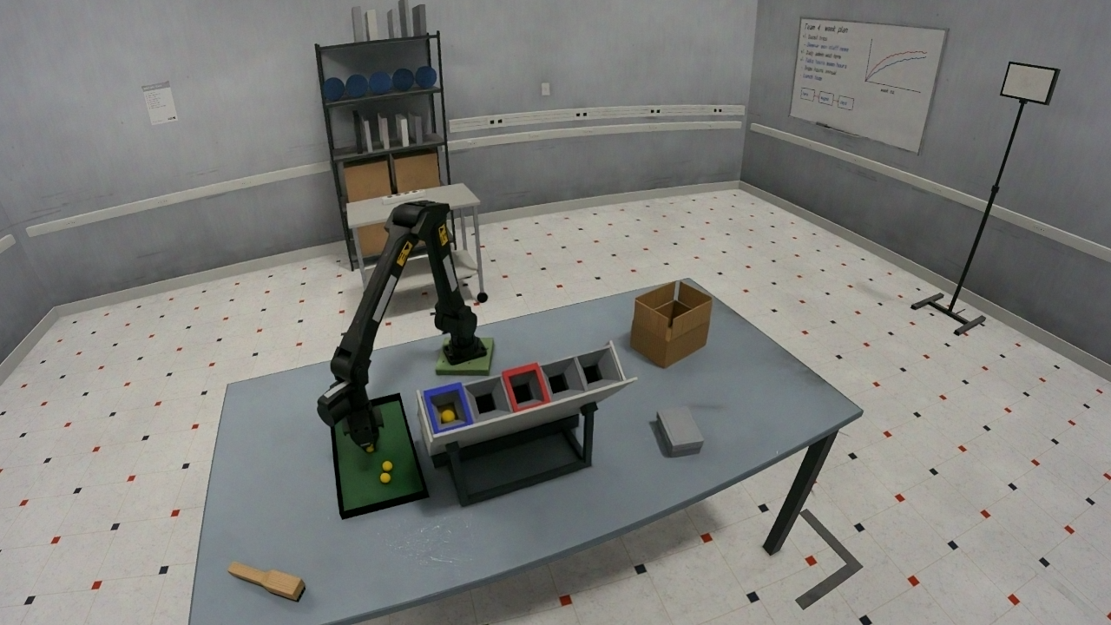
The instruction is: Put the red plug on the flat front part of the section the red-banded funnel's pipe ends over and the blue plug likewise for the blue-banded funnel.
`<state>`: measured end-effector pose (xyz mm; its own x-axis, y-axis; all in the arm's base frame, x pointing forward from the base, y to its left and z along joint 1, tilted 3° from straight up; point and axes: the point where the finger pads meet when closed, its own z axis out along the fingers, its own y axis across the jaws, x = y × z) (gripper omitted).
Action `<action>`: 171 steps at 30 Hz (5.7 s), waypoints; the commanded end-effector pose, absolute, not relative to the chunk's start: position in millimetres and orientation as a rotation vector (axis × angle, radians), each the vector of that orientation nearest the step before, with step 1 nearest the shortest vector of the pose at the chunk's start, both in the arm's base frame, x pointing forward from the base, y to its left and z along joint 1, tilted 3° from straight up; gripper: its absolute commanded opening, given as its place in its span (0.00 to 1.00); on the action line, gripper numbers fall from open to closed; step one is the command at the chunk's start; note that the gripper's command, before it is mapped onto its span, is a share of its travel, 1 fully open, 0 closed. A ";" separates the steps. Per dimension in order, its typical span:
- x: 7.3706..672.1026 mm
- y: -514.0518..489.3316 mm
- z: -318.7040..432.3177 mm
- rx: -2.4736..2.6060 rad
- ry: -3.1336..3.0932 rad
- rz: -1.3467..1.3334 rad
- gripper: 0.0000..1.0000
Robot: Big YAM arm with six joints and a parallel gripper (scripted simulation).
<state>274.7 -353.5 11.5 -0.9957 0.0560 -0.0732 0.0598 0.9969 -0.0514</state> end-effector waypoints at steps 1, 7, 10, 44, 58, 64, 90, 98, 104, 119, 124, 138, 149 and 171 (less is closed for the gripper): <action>278.3 -358.1 17.7 0.087 3.054 -0.104 0.00; 278.3 -358.1 17.7 0.087 3.054 -0.104 0.00; 277.0 -356.6 45.7 0.087 3.054 -0.104 0.00; 271.8 -352.2 157.9 0.085 3.088 -0.050 0.00; 272.0 -351.7 158.8 0.084 3.086 -0.055 0.00; 272.1 -352.0 158.7 0.087 3.093 -0.040 0.00; 271.9 -351.8 157.7 0.091 3.113 0.004 0.00; 274.3 -355.4 160.0 0.089 3.103 -0.018 0.00; 276.8 -359.1 162.3 0.086 3.092 -0.040 0.00; 280.3 -365.3 167.2 0.085 3.087 -0.052 0.00; 281.4 -367.4 169.1 0.085 3.087 -0.053 0.00; 276.5 -352.8 192.7 0.088 3.098 -0.026 0.00; 275.6 -349.3 198.6 0.088 3.095 -0.032 0.00; 276.2 -349.3 198.7 0.087 3.113 0.002 0.00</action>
<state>261.0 -334.3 176.8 -0.9984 0.0573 0.0027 0.0574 0.9977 0.0366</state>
